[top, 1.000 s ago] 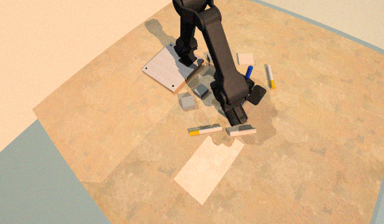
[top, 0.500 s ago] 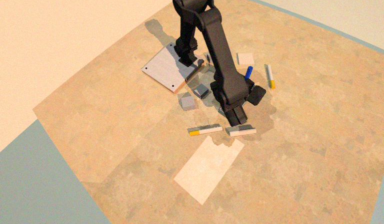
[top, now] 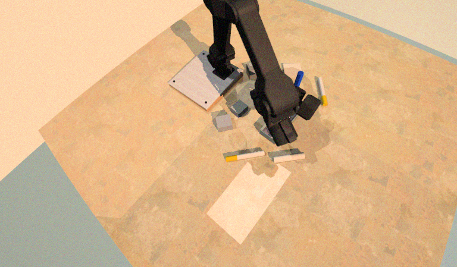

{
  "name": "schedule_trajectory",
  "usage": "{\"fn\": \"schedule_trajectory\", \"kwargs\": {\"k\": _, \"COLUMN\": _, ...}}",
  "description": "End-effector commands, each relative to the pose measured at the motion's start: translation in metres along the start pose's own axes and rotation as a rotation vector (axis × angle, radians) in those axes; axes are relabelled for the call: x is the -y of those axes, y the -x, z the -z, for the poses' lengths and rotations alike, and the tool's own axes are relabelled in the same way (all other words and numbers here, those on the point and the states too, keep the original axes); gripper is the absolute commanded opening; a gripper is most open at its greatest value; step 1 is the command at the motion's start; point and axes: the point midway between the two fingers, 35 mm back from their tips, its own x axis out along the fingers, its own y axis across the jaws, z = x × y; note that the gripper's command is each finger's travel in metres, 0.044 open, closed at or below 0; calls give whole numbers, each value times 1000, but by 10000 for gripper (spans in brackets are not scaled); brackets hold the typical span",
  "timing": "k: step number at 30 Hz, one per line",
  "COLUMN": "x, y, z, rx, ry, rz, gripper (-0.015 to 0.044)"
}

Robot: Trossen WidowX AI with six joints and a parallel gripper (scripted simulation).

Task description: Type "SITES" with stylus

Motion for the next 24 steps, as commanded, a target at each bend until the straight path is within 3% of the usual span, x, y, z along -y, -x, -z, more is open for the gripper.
{"fn": "schedule_trajectory", "kwargs": {"k": 1, "x": -5, "y": 12, "z": -5, "rx": 3, "ry": -26, "rz": -54, "gripper": 64}}
{"fn": "schedule_trajectory", "kwargs": {"k": 11, "x": -18, "y": 65, "z": -26, "rx": 8, "ry": -156, "rz": -270, "gripper": 0}}
{"fn": "schedule_trajectory", "kwargs": {"k": 19, "x": -19, "y": 110, "z": -43, "rx": 6, "ry": -258, "rz": -436, "gripper": 0}}
{"fn": "schedule_trajectory", "kwargs": {"k": 24, "x": -19, "y": 114, "z": -44, "rx": 5, "ry": -266, "rz": -451, "gripper": 0}}
